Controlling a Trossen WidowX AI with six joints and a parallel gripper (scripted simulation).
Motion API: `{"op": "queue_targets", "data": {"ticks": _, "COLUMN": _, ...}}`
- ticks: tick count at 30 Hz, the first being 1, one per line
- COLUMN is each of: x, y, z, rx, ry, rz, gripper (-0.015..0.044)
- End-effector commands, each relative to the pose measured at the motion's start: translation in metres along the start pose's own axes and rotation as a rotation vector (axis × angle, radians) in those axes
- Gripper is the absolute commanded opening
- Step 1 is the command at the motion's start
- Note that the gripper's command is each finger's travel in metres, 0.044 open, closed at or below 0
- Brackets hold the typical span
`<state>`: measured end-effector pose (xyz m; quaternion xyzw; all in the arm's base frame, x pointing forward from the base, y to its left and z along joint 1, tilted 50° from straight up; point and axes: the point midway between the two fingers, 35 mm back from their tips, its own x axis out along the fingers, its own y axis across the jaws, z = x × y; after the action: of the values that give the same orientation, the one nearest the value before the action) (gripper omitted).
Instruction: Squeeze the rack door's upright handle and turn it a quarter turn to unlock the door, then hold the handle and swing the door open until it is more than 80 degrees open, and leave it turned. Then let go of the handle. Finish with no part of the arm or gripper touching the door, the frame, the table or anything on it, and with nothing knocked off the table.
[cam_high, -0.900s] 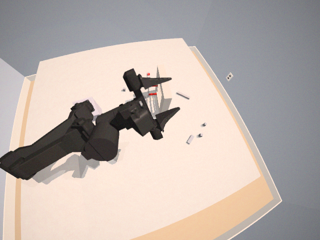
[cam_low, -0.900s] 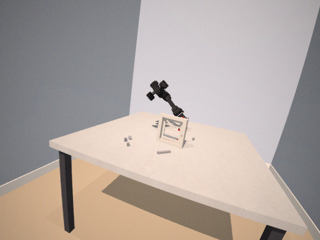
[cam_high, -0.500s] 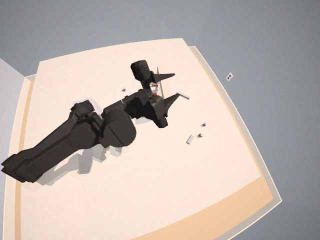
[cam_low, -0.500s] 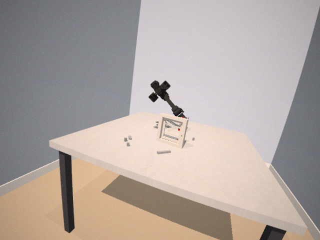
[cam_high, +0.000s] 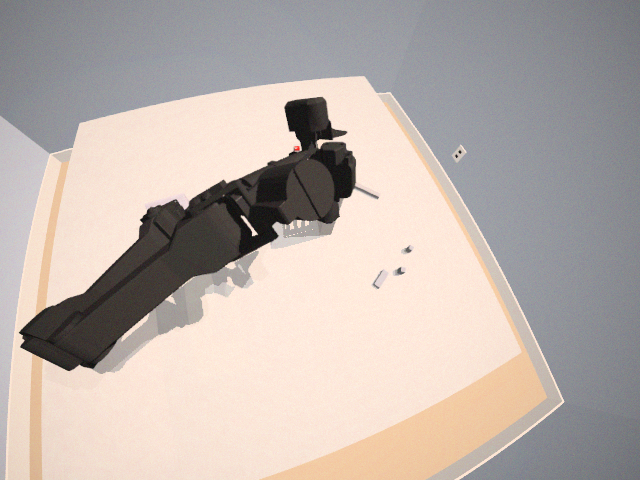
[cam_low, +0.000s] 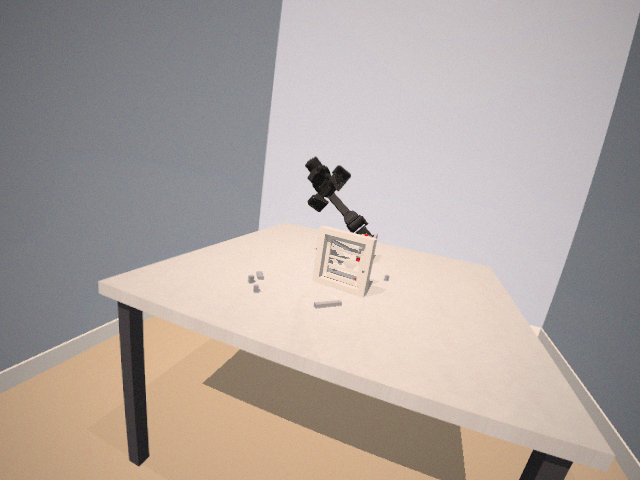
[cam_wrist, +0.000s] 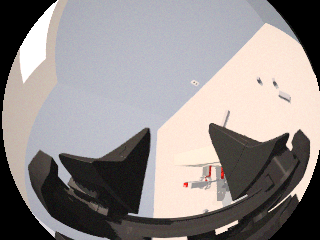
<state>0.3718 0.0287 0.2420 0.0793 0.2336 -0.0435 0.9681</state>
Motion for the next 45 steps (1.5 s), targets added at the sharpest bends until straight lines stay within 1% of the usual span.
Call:
{"op": "queue_targets", "data": {"ticks": 1, "x": 0.013, "y": 0.002, "z": -0.013, "rx": 0.023, "ry": 0.095, "rz": -0.051, "gripper": 0.0284}}
{"op": "queue_targets", "data": {"ticks": 13, "x": 0.039, "y": 0.018, "z": -0.057, "rx": 0.047, "ry": 0.333, "rz": -0.184, "gripper": 0.0284}}
{"op": "queue_targets", "data": {"ticks": 24, "x": 0.052, "y": 0.019, "z": -0.092, "rx": 0.016, "ry": 0.511, "rz": -0.370, "gripper": 0.0284}}
{"op": "queue_targets", "data": {"ticks": 35, "x": 0.058, "y": 0.020, "z": -0.121, "rx": -0.058, "ry": 0.638, "rz": -0.563, "gripper": 0.0284}}
{"op": "queue_targets", "data": {"ticks": 45, "x": 0.059, "y": 0.020, "z": -0.139, "rx": -0.166, "ry": 0.708, "rz": -0.740, "gripper": 0.0284}}
